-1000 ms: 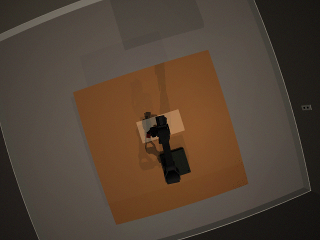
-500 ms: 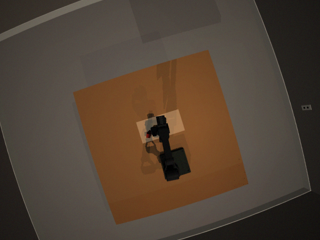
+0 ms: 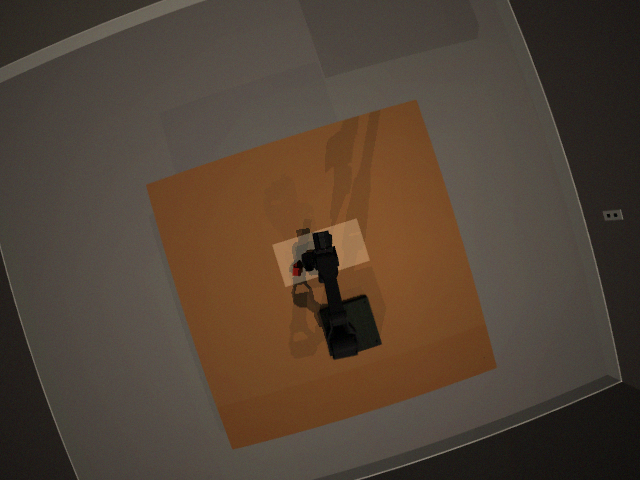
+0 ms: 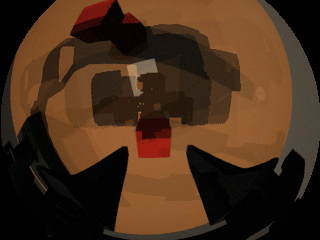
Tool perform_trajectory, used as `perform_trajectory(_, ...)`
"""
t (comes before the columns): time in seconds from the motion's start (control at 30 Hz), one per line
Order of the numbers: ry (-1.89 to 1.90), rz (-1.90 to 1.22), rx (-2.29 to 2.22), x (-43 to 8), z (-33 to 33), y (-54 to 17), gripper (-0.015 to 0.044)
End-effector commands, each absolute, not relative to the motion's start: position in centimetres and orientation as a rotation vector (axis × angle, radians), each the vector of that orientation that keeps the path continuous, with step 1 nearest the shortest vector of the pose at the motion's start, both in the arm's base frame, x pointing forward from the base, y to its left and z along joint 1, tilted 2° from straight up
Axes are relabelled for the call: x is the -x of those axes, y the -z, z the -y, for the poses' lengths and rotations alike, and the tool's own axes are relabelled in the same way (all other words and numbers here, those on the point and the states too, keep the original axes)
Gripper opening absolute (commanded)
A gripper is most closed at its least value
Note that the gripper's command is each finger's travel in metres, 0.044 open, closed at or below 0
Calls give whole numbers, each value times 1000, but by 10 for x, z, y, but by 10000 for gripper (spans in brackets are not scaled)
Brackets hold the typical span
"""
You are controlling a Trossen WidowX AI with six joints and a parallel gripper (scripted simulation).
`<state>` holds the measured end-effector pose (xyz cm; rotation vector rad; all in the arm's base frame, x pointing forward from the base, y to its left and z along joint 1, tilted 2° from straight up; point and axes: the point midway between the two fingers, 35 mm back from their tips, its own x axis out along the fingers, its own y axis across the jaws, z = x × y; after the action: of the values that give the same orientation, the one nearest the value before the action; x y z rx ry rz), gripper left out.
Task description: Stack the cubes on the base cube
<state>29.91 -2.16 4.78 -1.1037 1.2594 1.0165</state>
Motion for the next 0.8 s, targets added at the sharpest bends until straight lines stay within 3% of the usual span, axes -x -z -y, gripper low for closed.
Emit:
perform_trajectory(0.0,-1027,-1261,1100,-297,21,-39,265)
perform_trajectory(0.43,-1027,-1261,1100,-298,21,-20,265)
perform_trajectory(0.63,-1027,-1261,1100,-298,21,-20,107)
perform_trajectory(0.77,-1027,-1262,1100,-298,21,-20,105)
